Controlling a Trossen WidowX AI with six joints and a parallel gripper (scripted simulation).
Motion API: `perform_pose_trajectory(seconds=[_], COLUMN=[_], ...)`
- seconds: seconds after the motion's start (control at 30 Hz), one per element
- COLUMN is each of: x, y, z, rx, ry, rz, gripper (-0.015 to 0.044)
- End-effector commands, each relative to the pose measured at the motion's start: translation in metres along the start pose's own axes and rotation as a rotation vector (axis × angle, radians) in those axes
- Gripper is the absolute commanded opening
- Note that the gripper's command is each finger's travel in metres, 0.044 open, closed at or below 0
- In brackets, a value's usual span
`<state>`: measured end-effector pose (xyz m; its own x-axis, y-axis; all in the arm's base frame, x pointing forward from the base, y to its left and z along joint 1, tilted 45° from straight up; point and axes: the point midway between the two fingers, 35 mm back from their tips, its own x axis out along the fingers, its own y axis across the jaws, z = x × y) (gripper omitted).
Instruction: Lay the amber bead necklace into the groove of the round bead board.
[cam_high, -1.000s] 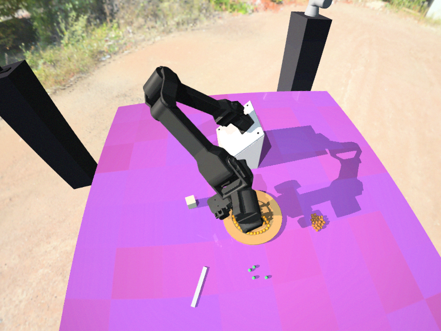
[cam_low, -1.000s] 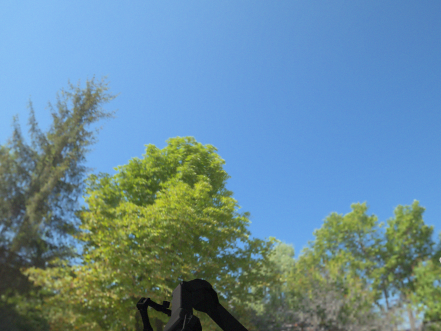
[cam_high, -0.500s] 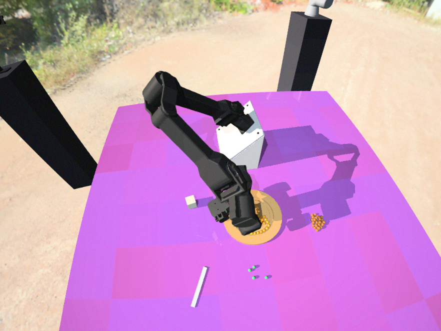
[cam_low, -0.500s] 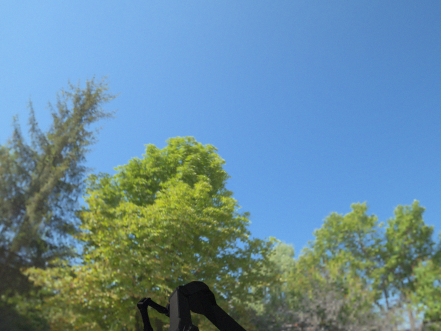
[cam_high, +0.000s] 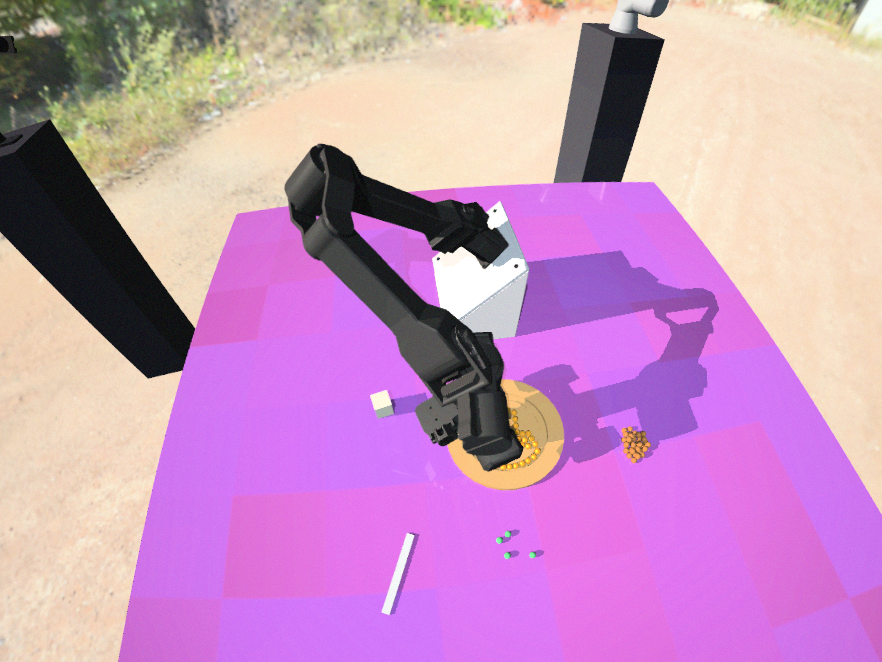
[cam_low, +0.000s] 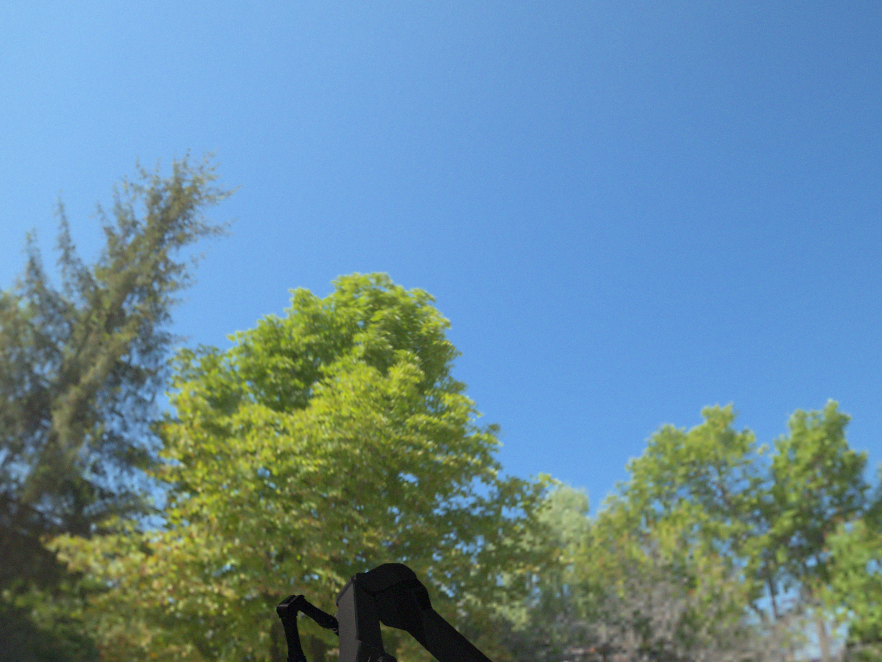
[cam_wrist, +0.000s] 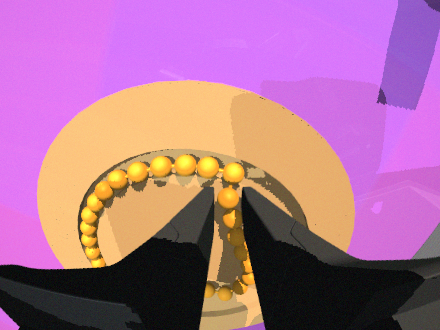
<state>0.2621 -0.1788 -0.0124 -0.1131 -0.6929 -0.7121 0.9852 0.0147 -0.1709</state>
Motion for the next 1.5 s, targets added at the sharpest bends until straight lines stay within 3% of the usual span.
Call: perform_pose_trajectory(seconds=[0.0, 1.47], x=[0.0, -0.004], y=[0.0, -0.013], z=[0.0, 0.005], rx=[0.001, -0.005], ry=[0.0, 0.0], rz=[0.0, -0.005], gripper=[0.0, 0.0])
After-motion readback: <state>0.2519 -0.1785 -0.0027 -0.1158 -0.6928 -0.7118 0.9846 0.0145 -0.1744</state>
